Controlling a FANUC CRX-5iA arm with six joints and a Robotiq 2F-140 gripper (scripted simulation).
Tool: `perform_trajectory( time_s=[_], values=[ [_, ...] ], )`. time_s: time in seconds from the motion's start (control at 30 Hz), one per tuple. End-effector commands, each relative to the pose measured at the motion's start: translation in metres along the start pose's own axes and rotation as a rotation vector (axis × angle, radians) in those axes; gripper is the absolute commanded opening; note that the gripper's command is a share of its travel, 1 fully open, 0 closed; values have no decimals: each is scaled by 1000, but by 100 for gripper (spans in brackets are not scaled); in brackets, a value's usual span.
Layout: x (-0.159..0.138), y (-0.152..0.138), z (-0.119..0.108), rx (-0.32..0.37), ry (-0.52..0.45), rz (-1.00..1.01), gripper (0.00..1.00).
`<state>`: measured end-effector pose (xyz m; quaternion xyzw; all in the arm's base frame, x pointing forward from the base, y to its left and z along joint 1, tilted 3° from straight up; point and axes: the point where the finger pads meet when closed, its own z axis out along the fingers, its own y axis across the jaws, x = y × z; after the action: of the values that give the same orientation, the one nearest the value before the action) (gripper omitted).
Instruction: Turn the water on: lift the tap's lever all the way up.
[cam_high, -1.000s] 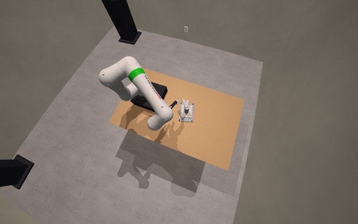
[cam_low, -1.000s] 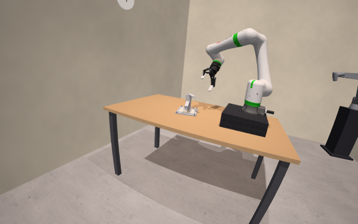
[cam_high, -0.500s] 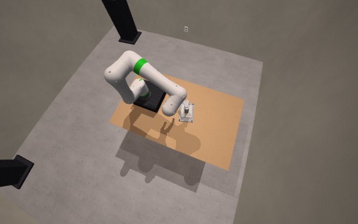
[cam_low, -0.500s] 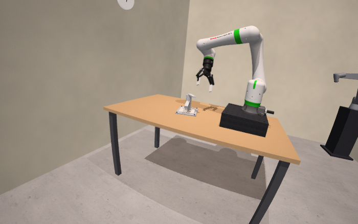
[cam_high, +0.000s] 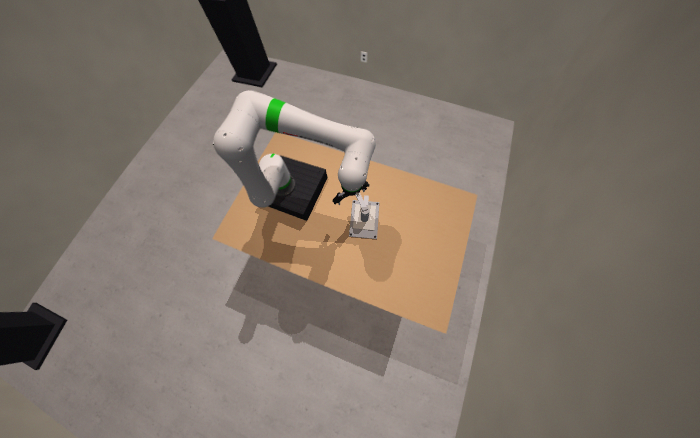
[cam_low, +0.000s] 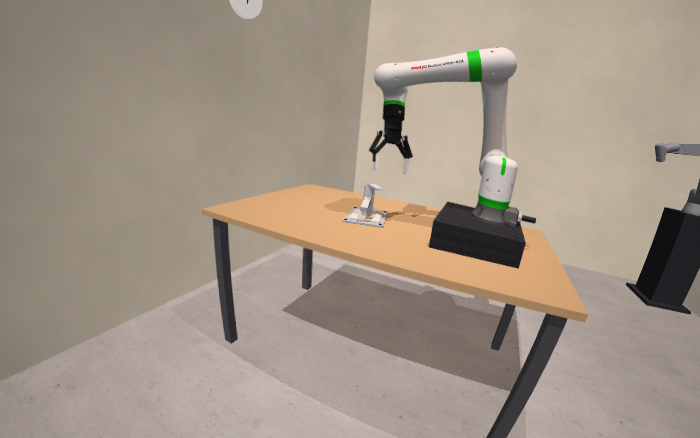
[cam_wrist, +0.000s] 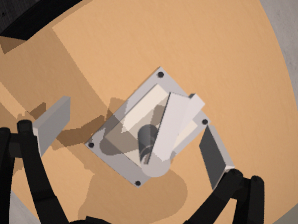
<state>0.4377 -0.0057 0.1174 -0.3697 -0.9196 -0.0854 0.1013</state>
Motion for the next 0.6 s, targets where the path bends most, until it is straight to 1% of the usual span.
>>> perform_trajectory(
  time_s=[0.0, 0.03, 0.07, 0.2, 0.43, 0.47, 0.57],
  values=[
    [4, 22, -5, 55, -100, 50, 100],
    [6, 29, -7, 60, -127, 61, 100],
    [6, 29, -7, 60, -127, 61, 100],
    [11, 50, -13, 64, -197, 85, 100],
    [13, 55, -15, 63, -214, 90, 100],
    [13, 55, -15, 63, -214, 90, 0],
    [13, 55, -15, 63, -214, 90, 0]
  ],
)
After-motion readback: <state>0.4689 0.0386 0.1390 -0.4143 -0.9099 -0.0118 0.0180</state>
